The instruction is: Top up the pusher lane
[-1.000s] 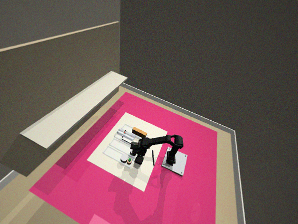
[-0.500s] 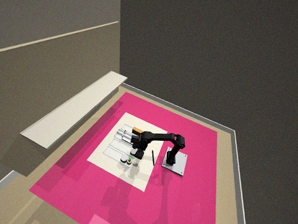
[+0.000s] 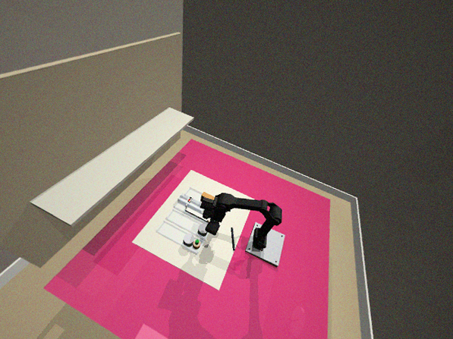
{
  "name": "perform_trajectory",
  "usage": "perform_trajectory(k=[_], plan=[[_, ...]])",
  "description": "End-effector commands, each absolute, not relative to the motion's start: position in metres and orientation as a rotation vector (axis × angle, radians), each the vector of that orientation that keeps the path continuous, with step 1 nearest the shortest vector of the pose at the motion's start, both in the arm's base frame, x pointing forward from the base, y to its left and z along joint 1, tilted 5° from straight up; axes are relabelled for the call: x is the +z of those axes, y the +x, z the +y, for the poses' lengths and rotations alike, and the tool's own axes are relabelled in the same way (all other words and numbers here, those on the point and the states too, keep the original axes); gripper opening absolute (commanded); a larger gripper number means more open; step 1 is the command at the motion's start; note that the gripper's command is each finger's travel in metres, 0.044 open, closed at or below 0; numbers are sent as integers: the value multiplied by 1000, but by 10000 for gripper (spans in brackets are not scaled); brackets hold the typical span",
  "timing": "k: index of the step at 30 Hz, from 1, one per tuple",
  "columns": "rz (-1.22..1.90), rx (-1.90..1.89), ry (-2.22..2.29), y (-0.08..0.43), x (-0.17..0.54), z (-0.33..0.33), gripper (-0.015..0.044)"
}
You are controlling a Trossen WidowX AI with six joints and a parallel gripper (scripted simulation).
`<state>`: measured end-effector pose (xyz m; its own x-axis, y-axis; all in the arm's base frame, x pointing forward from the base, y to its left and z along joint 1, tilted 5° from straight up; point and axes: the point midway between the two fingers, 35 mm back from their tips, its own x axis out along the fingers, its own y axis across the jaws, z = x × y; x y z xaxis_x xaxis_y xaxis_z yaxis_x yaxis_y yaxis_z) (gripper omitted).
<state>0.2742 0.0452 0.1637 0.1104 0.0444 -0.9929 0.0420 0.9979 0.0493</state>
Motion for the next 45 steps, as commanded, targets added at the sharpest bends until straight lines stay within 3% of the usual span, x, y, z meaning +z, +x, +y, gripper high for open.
perform_trajectory(k=[1,9,45], plan=[[1471,-1,71,275,148,28,0],[1471,-9,75,276,124,-5,0],[1470,-9,75,287,101,-5,0]])
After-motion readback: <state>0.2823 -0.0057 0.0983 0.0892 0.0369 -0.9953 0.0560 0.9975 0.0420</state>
